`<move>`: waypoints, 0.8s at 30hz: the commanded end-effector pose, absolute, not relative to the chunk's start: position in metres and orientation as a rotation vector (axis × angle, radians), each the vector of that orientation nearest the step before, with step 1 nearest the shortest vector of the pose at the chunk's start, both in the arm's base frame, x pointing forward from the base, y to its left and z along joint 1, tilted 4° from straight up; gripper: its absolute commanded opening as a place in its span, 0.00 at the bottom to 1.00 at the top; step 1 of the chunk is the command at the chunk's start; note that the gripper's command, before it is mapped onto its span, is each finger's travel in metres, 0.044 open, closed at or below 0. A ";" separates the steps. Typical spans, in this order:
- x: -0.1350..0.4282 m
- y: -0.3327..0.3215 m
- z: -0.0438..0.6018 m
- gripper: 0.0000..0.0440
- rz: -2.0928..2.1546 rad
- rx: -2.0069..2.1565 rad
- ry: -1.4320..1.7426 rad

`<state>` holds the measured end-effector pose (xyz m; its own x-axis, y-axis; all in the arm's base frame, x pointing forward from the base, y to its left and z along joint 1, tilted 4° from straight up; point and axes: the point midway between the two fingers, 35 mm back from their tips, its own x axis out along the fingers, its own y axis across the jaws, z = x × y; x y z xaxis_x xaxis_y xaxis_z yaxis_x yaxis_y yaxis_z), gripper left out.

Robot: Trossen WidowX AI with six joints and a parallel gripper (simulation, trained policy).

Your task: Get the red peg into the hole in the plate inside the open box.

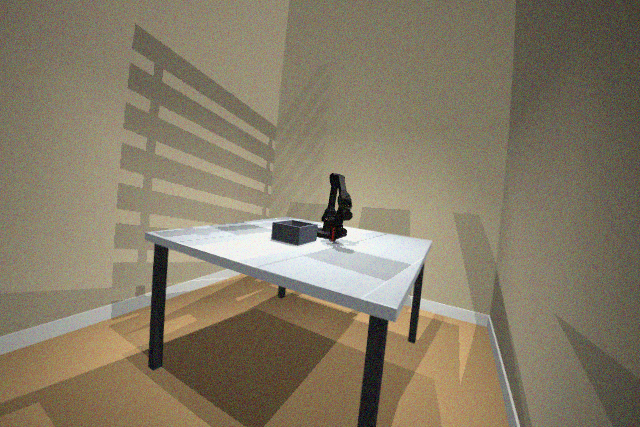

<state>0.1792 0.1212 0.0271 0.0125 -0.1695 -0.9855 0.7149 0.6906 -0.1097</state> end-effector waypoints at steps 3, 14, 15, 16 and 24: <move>0.177 0.118 0.019 0.26 -0.750 0.468 1.416; 0.193 0.108 0.043 0.00 -0.761 0.421 1.359; 0.195 0.106 0.048 0.00 -0.761 0.419 1.350; 0.197 0.105 0.054 0.00 -0.760 0.419 1.340; 0.218 0.093 0.099 0.00 -0.772 0.459 1.248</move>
